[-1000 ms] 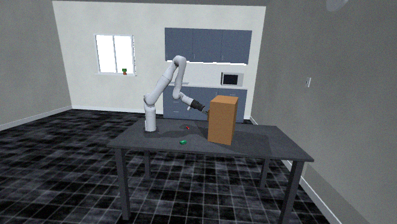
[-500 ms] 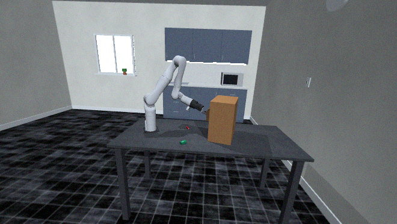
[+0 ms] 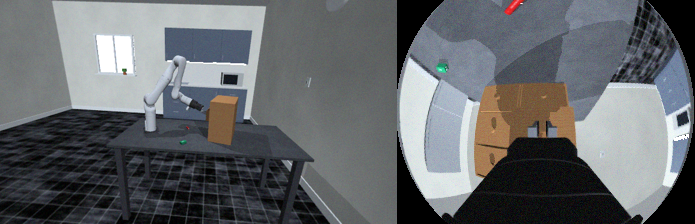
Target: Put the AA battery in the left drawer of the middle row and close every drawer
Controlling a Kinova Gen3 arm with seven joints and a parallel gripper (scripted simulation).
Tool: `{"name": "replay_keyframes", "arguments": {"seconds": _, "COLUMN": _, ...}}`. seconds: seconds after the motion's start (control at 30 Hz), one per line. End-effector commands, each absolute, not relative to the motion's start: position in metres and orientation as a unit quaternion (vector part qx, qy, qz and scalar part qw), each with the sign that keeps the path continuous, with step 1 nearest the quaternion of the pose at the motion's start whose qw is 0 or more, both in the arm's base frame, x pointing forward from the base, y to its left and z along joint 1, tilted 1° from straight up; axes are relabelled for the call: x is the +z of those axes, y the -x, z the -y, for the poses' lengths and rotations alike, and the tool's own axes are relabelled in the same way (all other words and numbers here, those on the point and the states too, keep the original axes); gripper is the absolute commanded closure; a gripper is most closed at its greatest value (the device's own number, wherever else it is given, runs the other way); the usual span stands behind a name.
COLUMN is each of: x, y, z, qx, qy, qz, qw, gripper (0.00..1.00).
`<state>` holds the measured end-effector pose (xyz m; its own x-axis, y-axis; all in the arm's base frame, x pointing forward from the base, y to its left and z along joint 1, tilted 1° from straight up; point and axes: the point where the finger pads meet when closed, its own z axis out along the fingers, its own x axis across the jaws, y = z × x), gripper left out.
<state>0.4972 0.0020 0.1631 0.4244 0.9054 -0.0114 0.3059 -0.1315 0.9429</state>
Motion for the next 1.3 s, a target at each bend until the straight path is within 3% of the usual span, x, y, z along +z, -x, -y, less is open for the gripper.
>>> {"name": "replay_keyframes", "arguments": {"seconds": 0.0, "x": 0.163, "y": -0.495, "z": -0.003, "qx": 0.307, "qy": -0.688, "qz": -0.440, "qw": 0.489, "gripper": 0.63}}
{"name": "replay_keyframes", "arguments": {"seconds": 0.33, "x": 0.163, "y": -0.495, "z": -0.003, "qx": 0.307, "qy": -0.688, "qz": -0.440, "qw": 0.489, "gripper": 0.63}}
{"name": "replay_keyframes", "arguments": {"seconds": 0.63, "x": 0.163, "y": -0.495, "z": -0.003, "qx": 0.307, "qy": -0.688, "qz": -0.440, "qw": 0.489, "gripper": 0.33}}
{"name": "replay_keyframes", "arguments": {"seconds": 0.93, "x": 0.163, "y": -0.494, "z": -0.002, "qx": 0.306, "qy": -0.688, "qz": -0.439, "qw": 0.490, "gripper": 0.33}}
{"name": "replay_keyframes", "arguments": {"seconds": 1.27, "x": 0.161, "y": -0.457, "z": -0.017, "qx": 0.302, "qy": -0.690, "qz": -0.437, "qw": 0.492, "gripper": 0.33}}
